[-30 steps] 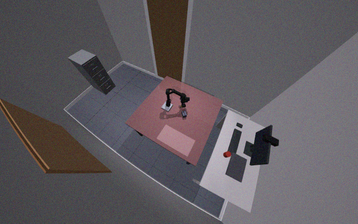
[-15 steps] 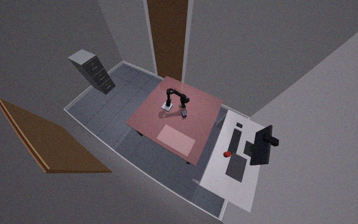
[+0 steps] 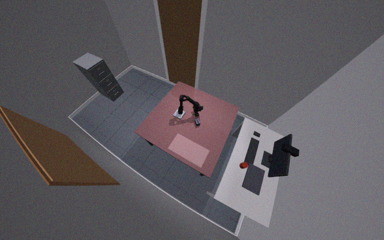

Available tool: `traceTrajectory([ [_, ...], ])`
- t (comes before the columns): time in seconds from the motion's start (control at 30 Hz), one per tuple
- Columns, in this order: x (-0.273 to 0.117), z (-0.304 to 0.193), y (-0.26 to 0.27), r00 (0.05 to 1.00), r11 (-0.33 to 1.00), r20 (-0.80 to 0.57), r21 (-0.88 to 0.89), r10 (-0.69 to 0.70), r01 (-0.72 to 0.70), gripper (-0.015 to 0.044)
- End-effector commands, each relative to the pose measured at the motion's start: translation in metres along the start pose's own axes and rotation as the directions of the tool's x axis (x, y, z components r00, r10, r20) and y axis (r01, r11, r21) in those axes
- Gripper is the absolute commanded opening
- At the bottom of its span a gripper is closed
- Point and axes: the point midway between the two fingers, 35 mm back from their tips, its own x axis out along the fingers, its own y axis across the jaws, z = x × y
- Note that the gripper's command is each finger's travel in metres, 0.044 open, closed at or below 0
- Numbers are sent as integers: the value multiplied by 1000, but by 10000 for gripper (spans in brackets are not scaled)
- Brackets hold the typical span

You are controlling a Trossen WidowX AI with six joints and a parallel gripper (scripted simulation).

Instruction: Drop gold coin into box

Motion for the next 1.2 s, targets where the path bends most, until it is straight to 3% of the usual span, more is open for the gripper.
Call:
traceTrajectory([
  [0.0,8,-2,1,1000,1000,-6,1,5,-5,161],
  [0.07,9,-2,1,1000,1000,-6,1,5,-5,161],
  [0.27,9,-2,1,1000,1000,-6,1,5,-5,3],
  [0.67,8,-2,1,1000,1000,-6,1,5,-5,0],
  [1.17,-28,3,0,1000,1000,-5,1,5,-5,0],
])
